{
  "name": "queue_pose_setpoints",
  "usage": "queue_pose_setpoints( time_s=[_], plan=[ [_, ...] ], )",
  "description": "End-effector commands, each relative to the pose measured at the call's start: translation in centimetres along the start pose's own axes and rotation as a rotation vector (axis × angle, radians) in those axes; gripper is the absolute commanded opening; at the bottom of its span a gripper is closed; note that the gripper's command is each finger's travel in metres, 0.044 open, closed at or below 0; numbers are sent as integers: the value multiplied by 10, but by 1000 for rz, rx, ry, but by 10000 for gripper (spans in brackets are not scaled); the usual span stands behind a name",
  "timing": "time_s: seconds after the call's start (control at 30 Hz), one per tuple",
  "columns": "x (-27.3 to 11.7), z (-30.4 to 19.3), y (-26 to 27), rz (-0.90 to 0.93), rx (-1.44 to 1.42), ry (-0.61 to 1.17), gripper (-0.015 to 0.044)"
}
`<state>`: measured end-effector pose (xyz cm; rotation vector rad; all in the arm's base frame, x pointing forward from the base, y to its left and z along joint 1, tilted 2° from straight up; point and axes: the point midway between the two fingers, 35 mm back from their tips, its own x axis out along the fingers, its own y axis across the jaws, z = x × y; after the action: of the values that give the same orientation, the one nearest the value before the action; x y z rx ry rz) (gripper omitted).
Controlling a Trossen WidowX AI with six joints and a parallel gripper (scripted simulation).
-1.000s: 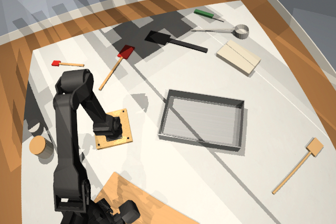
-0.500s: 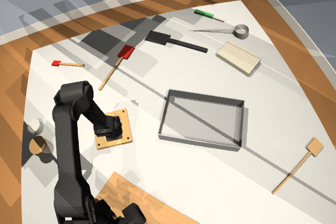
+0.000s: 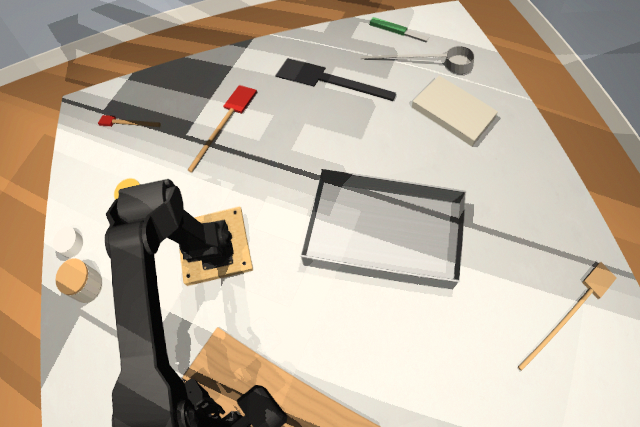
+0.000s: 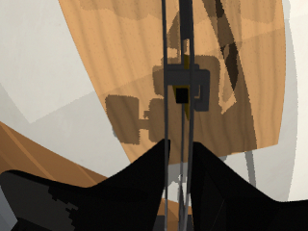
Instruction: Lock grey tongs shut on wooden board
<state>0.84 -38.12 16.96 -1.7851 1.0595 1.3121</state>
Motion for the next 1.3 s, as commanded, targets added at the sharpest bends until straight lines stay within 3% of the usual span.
queue_pose_setpoints(
  time_s=[0.0,0.33,1.27],
  plan=[
    [-4,1,-3,11,-25,-75,-150],
    [-13,8,-10,28,-74,-242,-150],
    [13,11,-7,28,-75,-245,-150]
  ],
)
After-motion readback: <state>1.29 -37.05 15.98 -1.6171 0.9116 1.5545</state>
